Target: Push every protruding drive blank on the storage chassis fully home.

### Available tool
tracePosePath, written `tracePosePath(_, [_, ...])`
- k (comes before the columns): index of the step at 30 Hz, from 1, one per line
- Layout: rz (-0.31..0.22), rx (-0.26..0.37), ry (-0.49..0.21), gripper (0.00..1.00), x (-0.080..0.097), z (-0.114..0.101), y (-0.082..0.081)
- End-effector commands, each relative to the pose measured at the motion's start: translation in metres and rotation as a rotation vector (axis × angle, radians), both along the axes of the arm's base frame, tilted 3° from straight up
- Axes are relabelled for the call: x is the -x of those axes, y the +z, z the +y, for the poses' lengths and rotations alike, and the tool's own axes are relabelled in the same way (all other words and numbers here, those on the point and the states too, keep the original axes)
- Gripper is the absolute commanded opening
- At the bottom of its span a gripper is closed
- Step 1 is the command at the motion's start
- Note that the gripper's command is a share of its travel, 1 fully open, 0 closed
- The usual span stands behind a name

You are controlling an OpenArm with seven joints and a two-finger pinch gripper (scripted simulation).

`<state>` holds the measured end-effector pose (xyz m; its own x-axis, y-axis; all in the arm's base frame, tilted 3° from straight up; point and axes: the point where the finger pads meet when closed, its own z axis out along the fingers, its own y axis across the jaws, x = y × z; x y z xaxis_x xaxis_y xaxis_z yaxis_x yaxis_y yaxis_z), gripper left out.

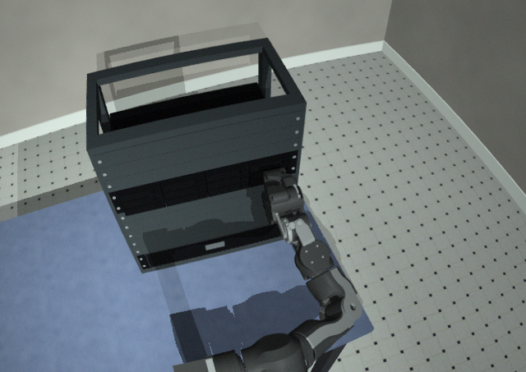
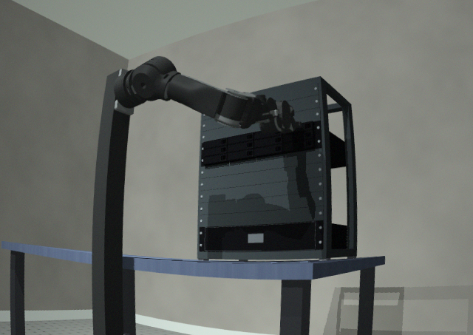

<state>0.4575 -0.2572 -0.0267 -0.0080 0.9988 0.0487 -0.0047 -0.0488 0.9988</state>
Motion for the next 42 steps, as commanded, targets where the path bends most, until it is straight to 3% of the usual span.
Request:
tracePosePath(1, [0.001,0.003,0.003,0.0,-0.002,0.001,0.001])
tracePosePath(6, [0.001,0.003,0.003,0.0,-0.01,0.001,0.001])
tracePosePath(42, [0.0,0.004,0.005,0.0,-0.016,0.001,0.001])
